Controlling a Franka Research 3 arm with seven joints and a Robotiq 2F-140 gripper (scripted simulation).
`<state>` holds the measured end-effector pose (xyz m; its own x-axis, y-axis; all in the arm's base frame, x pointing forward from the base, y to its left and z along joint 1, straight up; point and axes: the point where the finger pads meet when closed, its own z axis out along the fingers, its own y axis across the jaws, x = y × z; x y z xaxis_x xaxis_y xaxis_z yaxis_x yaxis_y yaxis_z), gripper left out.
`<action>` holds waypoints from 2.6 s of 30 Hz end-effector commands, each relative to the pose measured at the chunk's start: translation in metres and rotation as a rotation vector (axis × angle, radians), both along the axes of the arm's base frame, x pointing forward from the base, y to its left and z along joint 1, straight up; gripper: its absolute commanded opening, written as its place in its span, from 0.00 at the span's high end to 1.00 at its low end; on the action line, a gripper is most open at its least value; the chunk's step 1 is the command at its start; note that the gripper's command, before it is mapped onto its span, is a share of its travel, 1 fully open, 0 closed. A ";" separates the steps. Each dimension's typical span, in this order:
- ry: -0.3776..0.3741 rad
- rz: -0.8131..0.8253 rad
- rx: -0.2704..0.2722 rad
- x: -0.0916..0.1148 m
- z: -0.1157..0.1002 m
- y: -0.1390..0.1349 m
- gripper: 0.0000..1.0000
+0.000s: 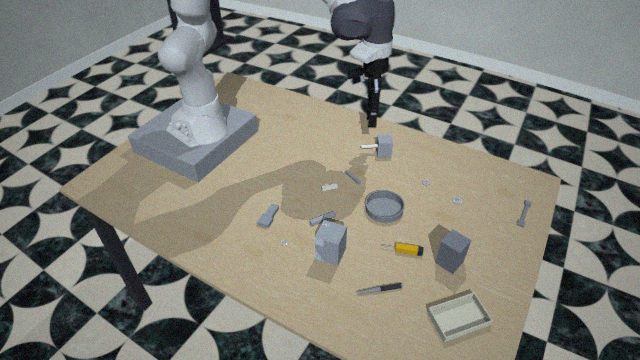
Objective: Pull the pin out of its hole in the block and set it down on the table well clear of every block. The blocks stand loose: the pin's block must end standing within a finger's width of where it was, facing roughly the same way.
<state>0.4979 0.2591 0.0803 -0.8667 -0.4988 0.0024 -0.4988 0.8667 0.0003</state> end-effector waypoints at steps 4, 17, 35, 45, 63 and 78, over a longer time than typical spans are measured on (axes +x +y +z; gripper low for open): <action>-0.005 -0.008 0.001 0.002 0.000 0.001 0.68; -0.002 0.002 0.001 0.001 0.000 0.001 0.68; 0.002 0.018 0.000 0.000 0.000 0.000 0.68; 0.005 0.017 0.000 -0.001 -0.001 -0.001 0.68; 0.008 0.016 0.002 -0.003 -0.032 -0.001 0.68; -0.002 0.010 0.002 0.000 -0.038 0.000 0.68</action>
<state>0.4945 0.2575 0.0427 -0.8583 -0.5131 0.0105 -0.5131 0.8583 0.0049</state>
